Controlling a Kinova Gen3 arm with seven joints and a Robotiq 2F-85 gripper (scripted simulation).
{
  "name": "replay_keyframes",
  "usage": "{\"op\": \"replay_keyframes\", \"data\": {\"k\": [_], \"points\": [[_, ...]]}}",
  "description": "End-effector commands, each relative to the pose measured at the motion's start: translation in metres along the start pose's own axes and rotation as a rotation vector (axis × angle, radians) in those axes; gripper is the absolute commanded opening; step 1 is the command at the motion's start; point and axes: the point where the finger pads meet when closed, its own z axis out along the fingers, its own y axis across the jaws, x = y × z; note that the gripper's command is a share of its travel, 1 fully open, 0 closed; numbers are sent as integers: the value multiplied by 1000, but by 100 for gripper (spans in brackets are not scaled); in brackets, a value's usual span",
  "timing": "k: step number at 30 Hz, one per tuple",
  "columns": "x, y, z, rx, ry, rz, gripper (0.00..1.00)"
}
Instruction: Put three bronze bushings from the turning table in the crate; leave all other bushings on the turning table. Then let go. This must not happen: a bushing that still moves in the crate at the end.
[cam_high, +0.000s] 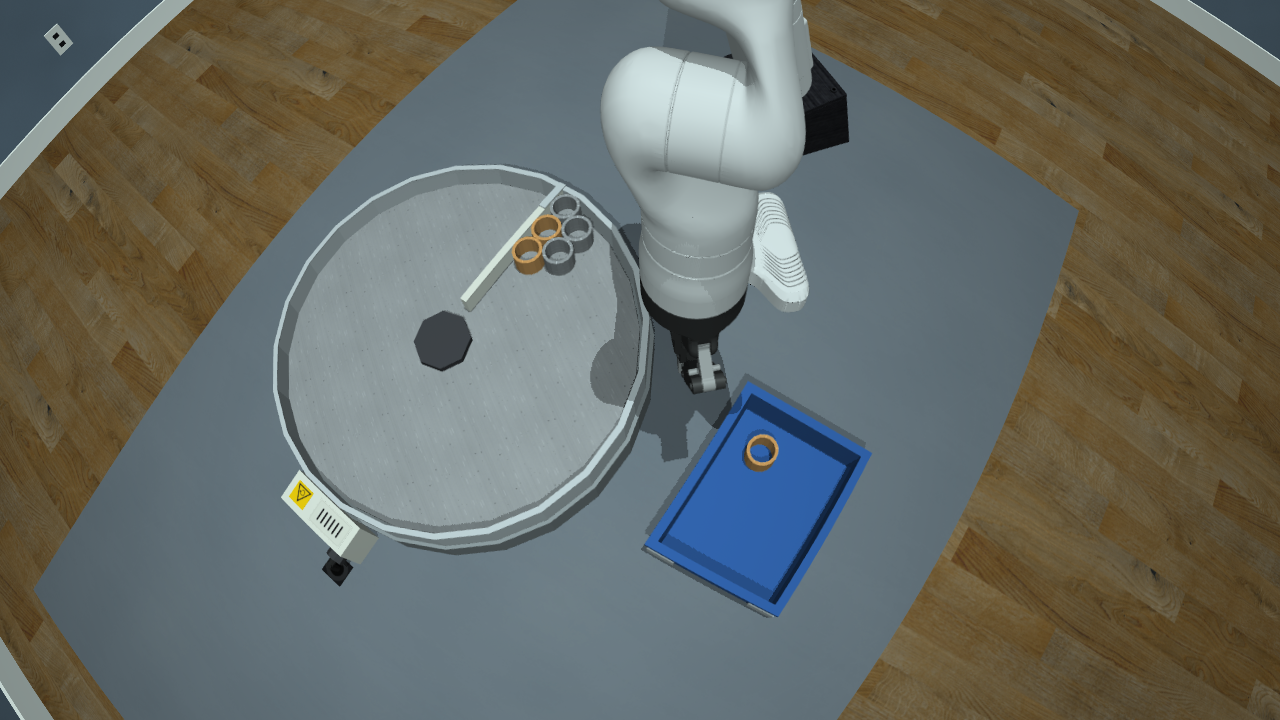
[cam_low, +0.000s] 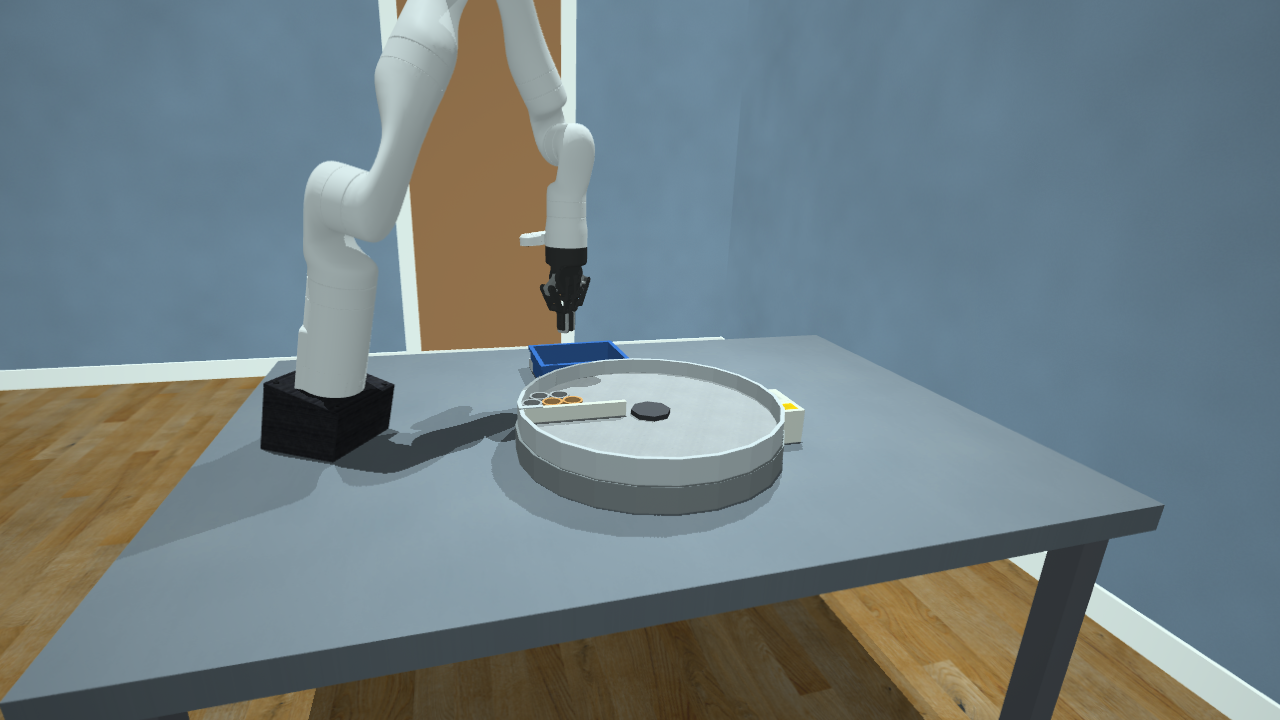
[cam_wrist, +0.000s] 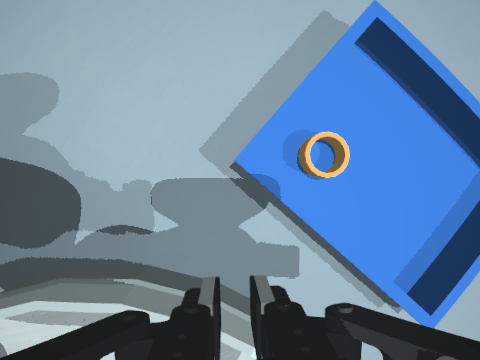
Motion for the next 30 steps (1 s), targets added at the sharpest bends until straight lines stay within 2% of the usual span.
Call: {"op": "replay_keyframes", "data": {"k": [1,4,9,21,26,30], "points": [[-1,0,-1,-3,1,3,14],[-1,0,-1,-3,1,3,14],[-33,-39,0,-3,1,2,14],[-33,-39,0,-3,1,2,14],[-65,-78,2,-3,1,1,14],[-65,-78,2,-3,1,1,14]]}}
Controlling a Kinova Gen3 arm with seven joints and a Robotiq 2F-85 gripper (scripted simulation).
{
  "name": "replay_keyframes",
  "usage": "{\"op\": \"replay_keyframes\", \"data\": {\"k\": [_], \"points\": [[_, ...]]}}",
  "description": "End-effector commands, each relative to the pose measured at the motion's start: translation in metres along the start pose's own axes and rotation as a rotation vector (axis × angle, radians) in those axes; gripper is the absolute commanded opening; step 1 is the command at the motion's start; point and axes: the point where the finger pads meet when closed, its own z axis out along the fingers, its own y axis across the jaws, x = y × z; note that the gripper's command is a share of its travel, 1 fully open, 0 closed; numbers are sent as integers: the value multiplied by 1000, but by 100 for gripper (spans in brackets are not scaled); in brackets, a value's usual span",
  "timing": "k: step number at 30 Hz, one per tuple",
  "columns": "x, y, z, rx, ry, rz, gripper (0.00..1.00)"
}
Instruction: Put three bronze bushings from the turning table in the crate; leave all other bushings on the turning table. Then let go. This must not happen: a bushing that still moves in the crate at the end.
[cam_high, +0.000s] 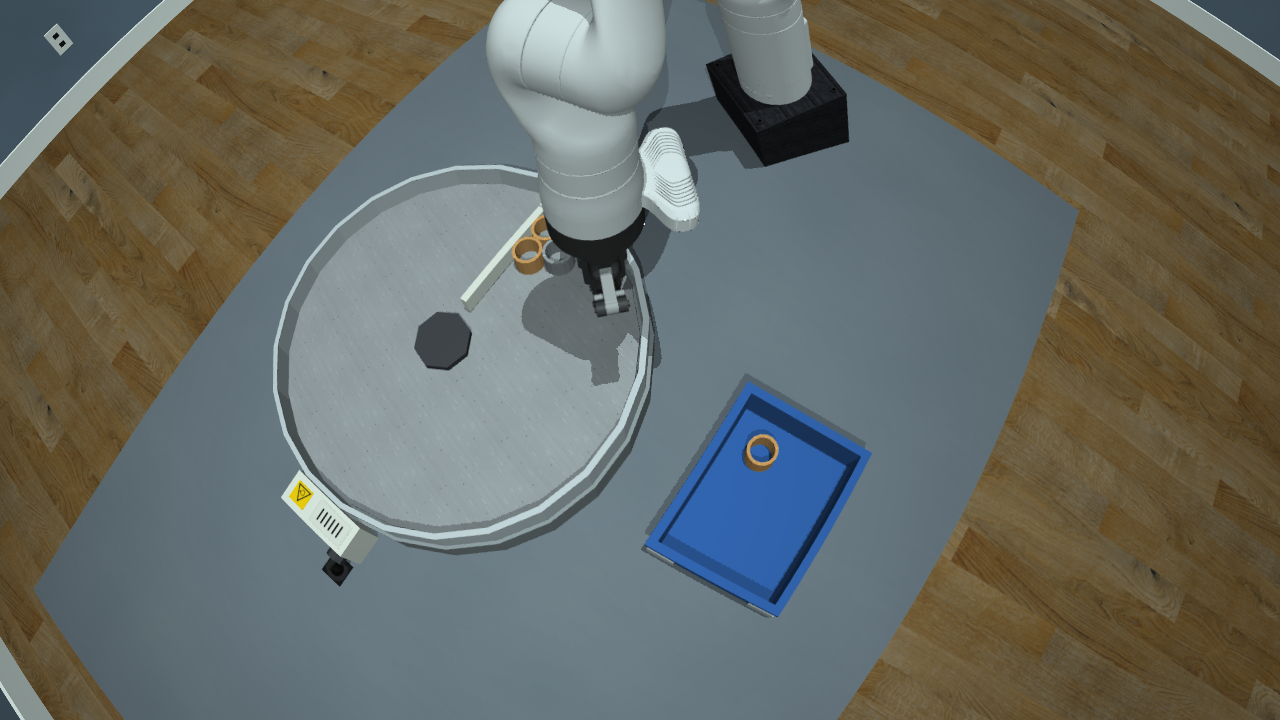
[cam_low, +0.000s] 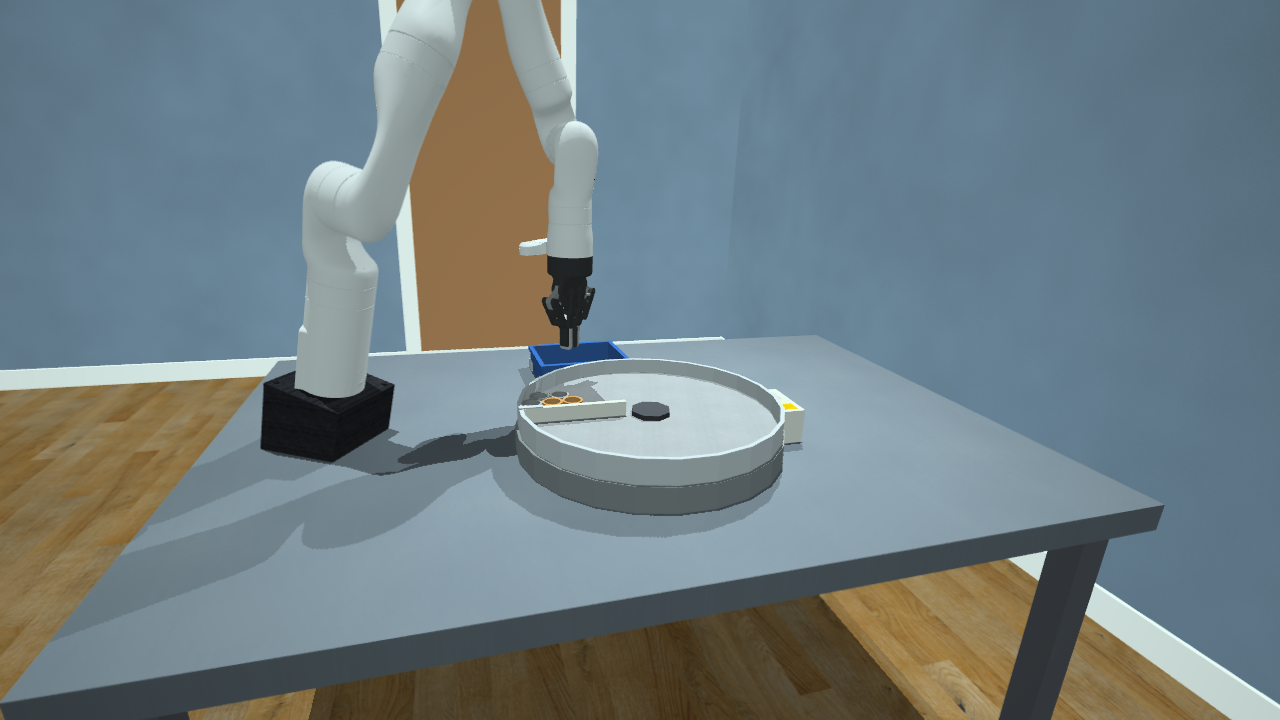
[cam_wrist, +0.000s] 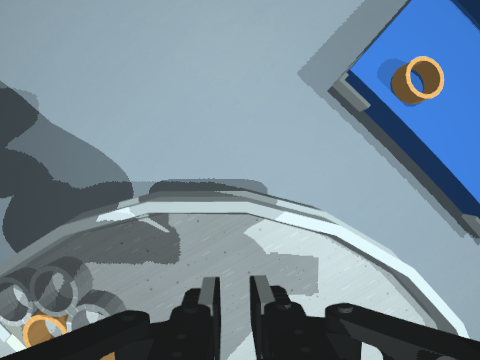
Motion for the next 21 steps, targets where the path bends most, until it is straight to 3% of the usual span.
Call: {"op": "replay_keyframes", "data": {"k": [1,8,13,21], "points": [[-5,-3,-1,-4,1,20,14],[-5,-3,-1,-4,1,20,14],[-37,-43,0,-4,1,19,14],[-37,-43,0,-4,1,19,14]]}}
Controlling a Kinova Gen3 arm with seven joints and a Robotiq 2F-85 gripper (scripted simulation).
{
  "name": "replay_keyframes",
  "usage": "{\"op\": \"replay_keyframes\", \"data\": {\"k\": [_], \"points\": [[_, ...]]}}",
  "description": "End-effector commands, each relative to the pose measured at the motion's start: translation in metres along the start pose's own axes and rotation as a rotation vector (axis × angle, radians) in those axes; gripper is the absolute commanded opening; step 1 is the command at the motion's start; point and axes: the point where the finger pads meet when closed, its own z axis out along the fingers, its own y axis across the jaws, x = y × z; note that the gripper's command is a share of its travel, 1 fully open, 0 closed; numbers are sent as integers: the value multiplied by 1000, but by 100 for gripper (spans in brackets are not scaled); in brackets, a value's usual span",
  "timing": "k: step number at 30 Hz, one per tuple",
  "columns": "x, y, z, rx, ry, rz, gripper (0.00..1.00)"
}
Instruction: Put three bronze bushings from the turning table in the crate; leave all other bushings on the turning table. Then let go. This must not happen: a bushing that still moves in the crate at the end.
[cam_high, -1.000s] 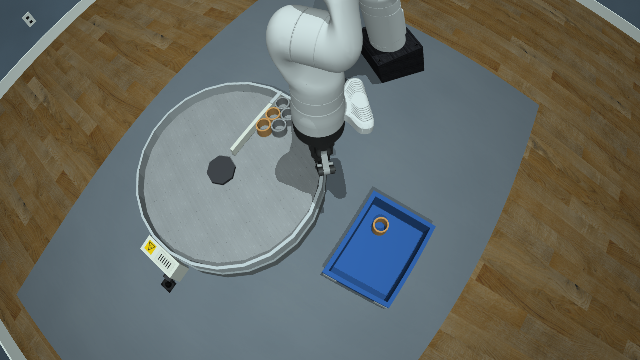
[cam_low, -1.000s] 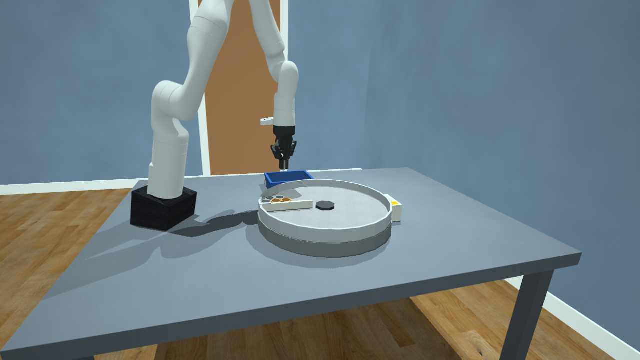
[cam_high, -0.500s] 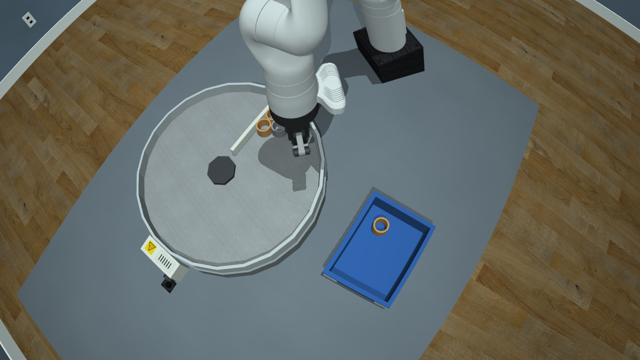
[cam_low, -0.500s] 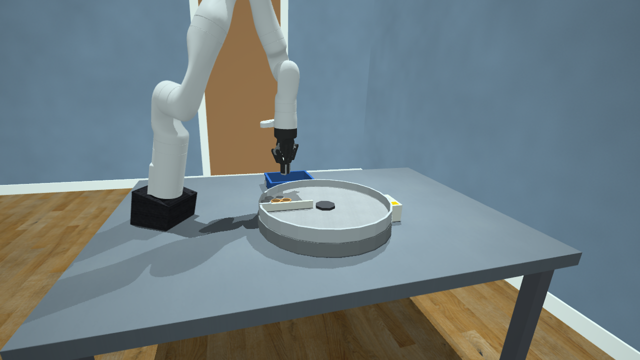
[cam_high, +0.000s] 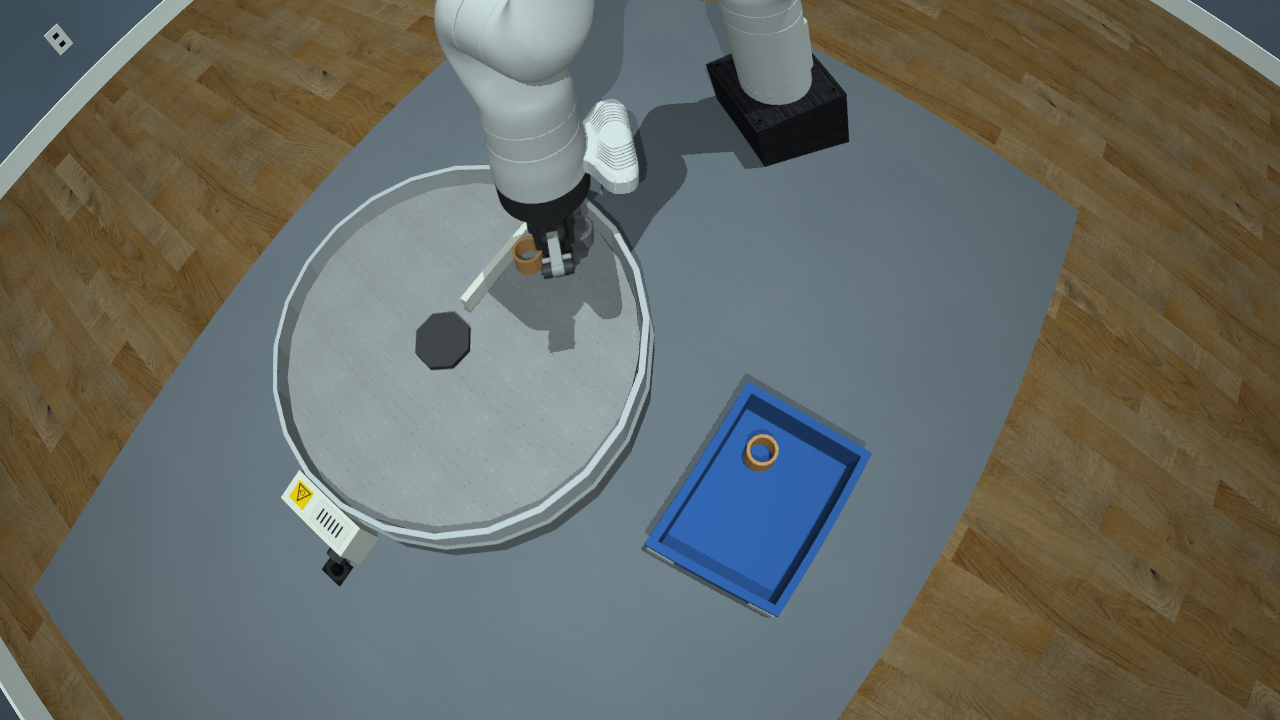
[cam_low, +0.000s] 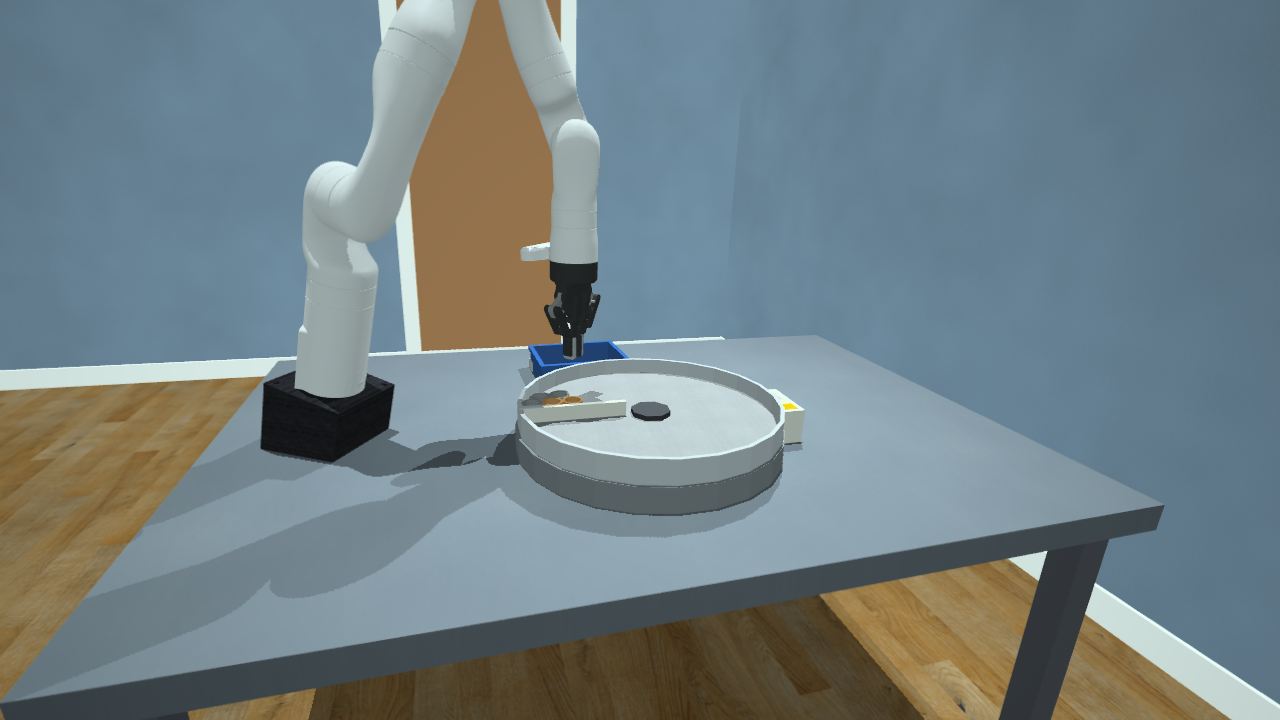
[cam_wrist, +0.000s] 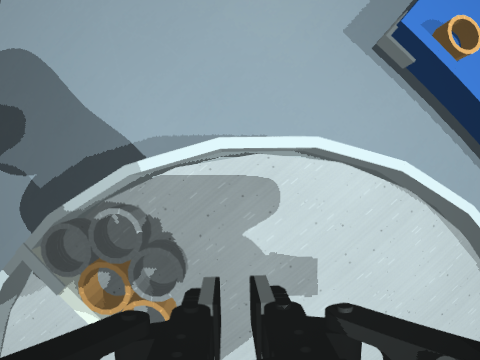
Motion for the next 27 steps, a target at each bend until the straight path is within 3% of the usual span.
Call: {"op": "replay_keyframes", "data": {"k": [1,4,9,21,27], "points": [[-2,-1,0,-1,-1,7,14],[-2,-1,0,-1,-1,7,14],[-33,-40,1,-1,0,5,14],[-33,-40,1,-1,0,5,14],[-33,-40,15,-2,-1,5,14]]}}
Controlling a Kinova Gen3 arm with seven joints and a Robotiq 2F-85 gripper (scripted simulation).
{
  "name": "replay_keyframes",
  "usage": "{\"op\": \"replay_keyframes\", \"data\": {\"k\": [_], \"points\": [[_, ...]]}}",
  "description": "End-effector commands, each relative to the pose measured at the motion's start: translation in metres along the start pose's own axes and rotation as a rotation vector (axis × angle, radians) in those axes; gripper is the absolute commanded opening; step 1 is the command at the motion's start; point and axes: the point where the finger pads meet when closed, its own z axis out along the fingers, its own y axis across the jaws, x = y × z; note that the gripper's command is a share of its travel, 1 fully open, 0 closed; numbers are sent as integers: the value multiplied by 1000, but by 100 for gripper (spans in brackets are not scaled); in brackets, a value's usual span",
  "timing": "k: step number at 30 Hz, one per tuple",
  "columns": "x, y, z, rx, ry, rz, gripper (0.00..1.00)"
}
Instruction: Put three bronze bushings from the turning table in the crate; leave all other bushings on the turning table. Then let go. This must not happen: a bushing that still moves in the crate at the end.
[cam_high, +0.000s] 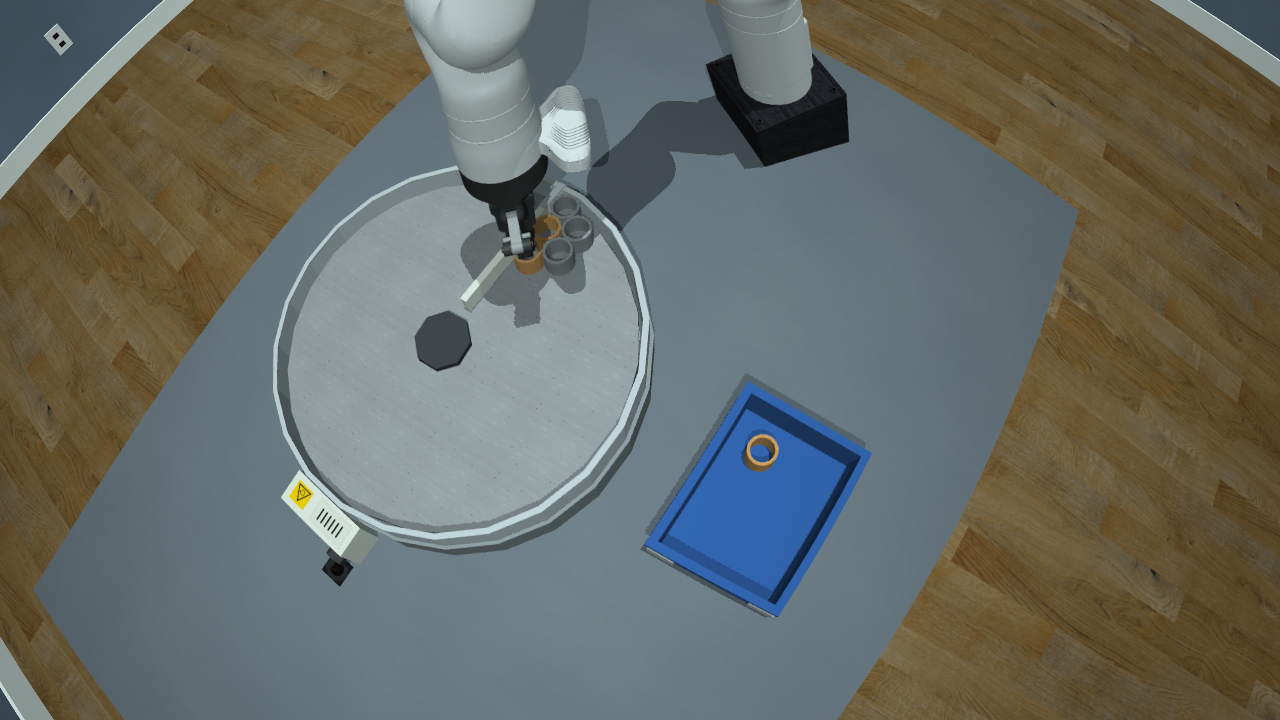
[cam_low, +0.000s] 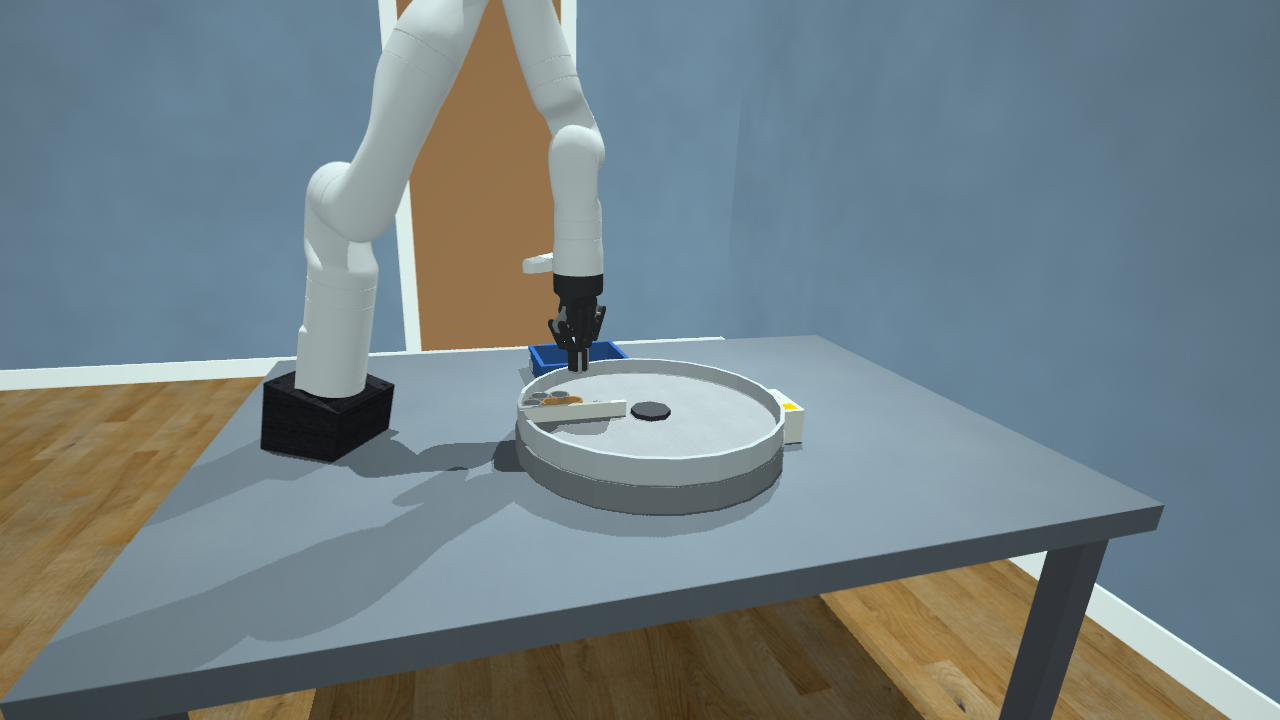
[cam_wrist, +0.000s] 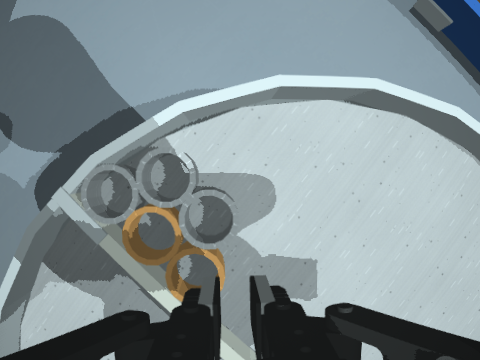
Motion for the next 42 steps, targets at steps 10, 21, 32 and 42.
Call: {"op": "replay_keyframes", "data": {"k": [10,21,32,42], "points": [[-1,-7,5,14,4,13,14],[-2,-8,19,13,4,15,14],[-2,-8,31,12,4,16,14],[-2,-8,34,12,4,17,14]]}}
